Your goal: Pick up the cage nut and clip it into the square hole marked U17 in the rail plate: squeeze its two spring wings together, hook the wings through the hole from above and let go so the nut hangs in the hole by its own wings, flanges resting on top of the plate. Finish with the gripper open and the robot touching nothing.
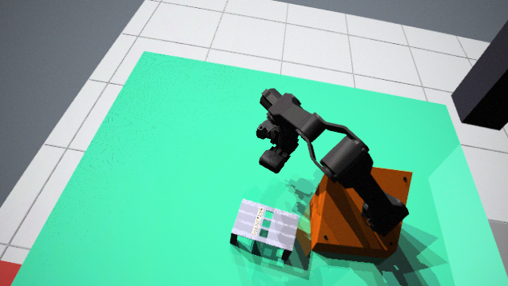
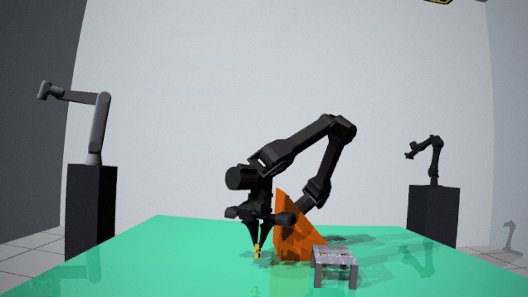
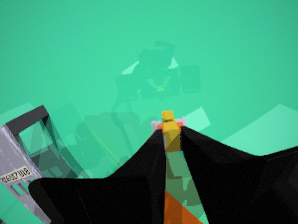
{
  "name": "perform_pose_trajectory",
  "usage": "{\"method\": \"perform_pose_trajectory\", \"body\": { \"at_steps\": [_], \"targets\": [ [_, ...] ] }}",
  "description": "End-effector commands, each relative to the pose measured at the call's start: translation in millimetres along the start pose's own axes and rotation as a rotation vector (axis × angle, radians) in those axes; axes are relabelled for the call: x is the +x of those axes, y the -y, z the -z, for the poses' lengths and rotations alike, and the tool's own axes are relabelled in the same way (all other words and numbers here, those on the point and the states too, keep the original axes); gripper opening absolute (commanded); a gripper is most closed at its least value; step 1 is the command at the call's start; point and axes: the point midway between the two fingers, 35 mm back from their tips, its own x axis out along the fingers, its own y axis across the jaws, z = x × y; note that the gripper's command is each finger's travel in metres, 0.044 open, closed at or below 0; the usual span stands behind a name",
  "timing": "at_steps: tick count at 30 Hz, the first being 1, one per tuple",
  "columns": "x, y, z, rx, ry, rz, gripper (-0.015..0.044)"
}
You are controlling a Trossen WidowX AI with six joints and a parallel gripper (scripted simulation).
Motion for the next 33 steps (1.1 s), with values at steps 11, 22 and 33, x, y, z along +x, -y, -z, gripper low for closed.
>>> {"method": "perform_pose_trajectory", "body": {
  "at_steps": [11,22,33],
  "targets": [
    [-62,0,-2,-0.005,0.006,0.005,0.0034],
    [-68,-44,1,-0.059,0.012,0.014,0.0034],
    [-69,-108,18,-0.145,0.014,0.018,0.0034]
  ]
}}
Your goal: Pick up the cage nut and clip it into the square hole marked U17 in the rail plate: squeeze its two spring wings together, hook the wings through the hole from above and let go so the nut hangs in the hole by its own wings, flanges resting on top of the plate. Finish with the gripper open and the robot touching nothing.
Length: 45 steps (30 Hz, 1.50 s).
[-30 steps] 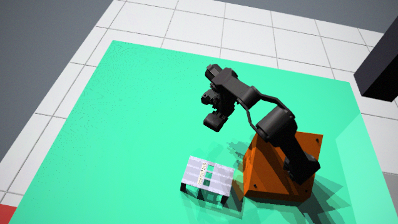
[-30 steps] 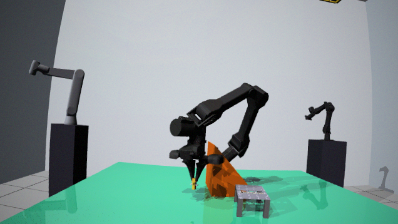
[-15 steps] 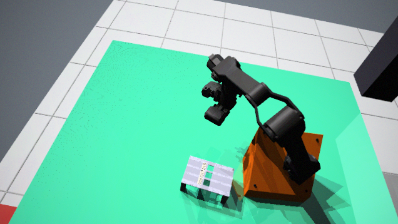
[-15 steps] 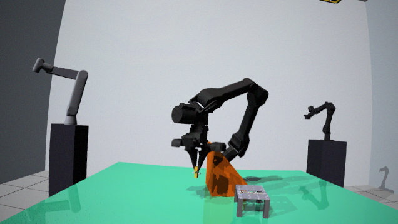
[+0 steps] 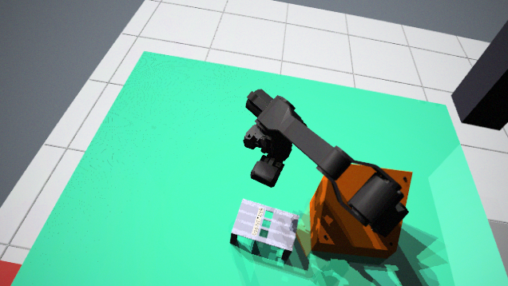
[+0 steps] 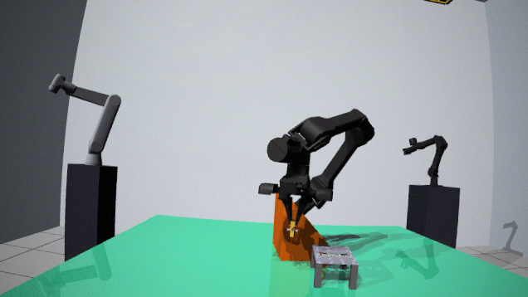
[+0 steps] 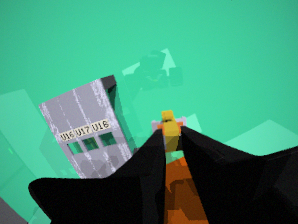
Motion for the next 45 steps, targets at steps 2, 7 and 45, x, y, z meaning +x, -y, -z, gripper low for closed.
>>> {"method": "perform_pose_trajectory", "body": {
  "at_steps": [2,7,45],
  "targets": [
    [1,-29,7,-0.033,-0.004,-0.006,0.0034],
    [2,-57,16,-0.074,-0.006,-0.011,0.0034],
    [37,-111,44,-0.162,-0.025,-0.029,0.0034]
  ]
}}
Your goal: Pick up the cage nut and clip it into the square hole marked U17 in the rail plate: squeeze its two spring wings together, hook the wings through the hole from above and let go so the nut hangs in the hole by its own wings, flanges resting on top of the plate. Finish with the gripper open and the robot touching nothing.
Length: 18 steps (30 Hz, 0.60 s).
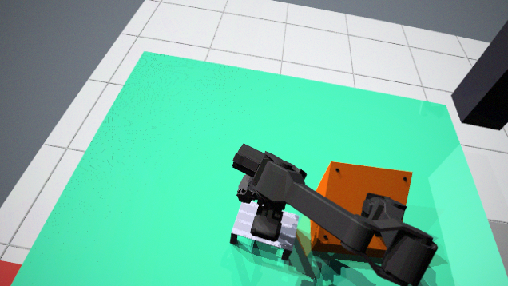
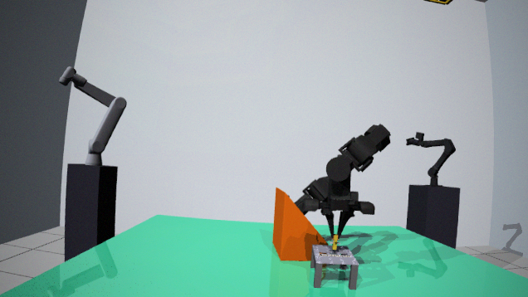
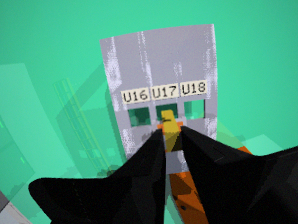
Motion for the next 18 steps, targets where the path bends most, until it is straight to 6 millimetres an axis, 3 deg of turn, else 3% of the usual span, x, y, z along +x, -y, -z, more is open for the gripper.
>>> {"method": "perform_pose_trajectory", "body": {
  "at_steps": [1,18],
  "targets": [
    [7,-1,1,0.004,-0.005,-0.004,0.0034],
    [22,-1,1,0.003,-0.004,-0.005,0.0034]
  ]
}}
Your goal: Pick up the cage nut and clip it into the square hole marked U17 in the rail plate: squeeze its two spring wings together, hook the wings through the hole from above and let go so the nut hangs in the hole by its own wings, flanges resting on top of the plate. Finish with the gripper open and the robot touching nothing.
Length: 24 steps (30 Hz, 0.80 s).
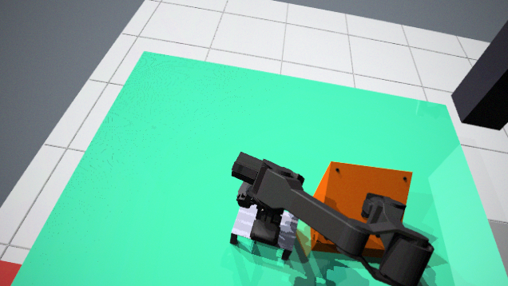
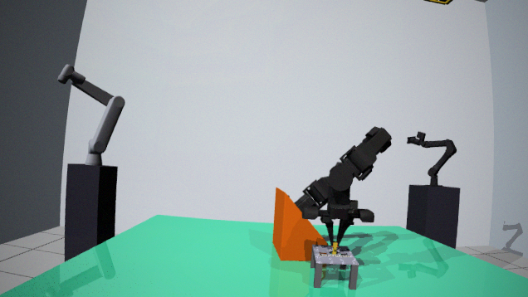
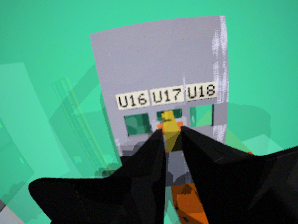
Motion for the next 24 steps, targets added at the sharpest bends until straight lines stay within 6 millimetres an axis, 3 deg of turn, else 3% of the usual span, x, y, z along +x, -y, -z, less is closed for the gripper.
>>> {"method": "perform_pose_trajectory", "body": {
  "at_steps": [1,24],
  "targets": [
    [1.0,-0.8,0.1,0.004,-0.001,-0.004,0.0034],
    [1.2,3.0,0.1,0.004,-0.001,-0.004,0.0034]
  ]
}}
